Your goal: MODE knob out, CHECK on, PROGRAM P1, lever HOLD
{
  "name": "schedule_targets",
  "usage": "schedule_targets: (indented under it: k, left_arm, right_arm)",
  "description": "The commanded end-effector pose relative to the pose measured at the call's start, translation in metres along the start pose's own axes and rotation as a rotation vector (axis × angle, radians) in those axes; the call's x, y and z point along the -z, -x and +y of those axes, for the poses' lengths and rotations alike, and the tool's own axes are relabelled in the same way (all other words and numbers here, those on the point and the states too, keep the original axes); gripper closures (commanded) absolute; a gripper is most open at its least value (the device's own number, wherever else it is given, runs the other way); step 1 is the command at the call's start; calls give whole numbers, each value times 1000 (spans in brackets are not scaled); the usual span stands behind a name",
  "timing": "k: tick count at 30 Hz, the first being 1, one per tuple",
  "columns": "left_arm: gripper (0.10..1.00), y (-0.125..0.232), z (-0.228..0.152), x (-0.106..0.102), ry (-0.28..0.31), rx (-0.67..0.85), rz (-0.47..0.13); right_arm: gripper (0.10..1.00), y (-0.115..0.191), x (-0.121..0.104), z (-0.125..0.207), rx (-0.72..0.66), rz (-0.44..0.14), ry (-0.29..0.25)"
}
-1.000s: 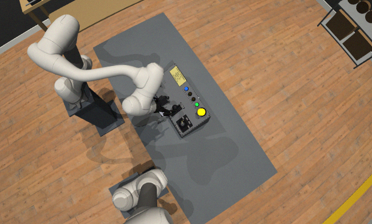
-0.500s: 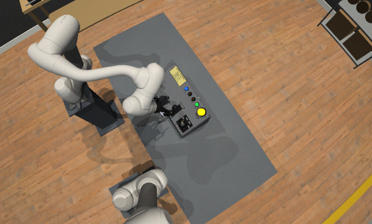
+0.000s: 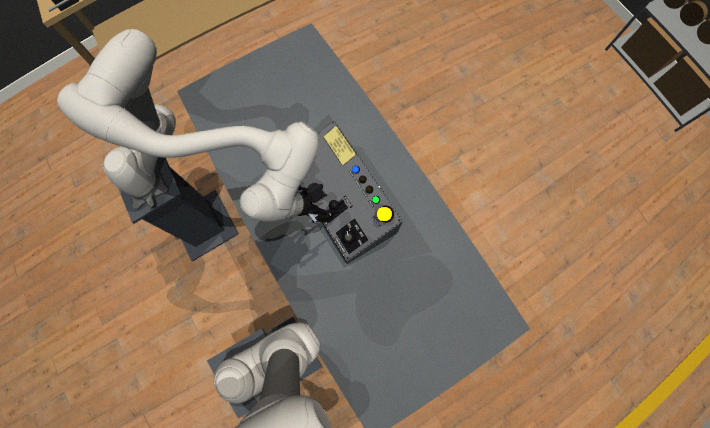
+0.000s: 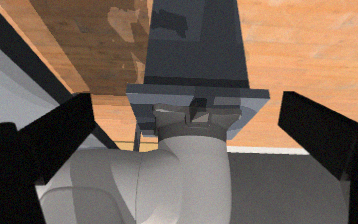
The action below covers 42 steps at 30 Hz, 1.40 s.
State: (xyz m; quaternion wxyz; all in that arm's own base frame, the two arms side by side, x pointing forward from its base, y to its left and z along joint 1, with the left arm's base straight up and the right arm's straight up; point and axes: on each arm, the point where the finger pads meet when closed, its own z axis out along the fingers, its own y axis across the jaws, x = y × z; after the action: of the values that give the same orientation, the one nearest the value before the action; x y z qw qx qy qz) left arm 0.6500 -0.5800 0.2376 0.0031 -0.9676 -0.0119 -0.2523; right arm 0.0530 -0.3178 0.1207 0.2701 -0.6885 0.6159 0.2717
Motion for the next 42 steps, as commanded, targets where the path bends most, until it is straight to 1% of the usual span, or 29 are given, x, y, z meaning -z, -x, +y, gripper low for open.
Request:
schedule_targets:
  k: [1,4,6,14,21,32,42]
  left_arm:
    - [601,-1,0,-7,1,0,1]
    - [601,-1,0,-16,1,0,1]
    - [601,-1,0,-16,1,0,1]
    - [601,-1,0,-38,1,0,1]
    - [601,-1,0,-53,1,0,1]
    - [601,-1,1,-62,1,0,1]
    - [601,-1,1,-63,1,0,1]
  right_arm:
    - [98,0,0,0,0,1,0]
    - [98,0,0,0,0,1,0]
    - [98,0,0,0,0,1,0]
    - [98,0,0,0,0,1,0]
    - [98,0,0,0,0,1,0]
    - [98,0,0,0,0,1,0]
    - [98,0,0,0,0,1,0]
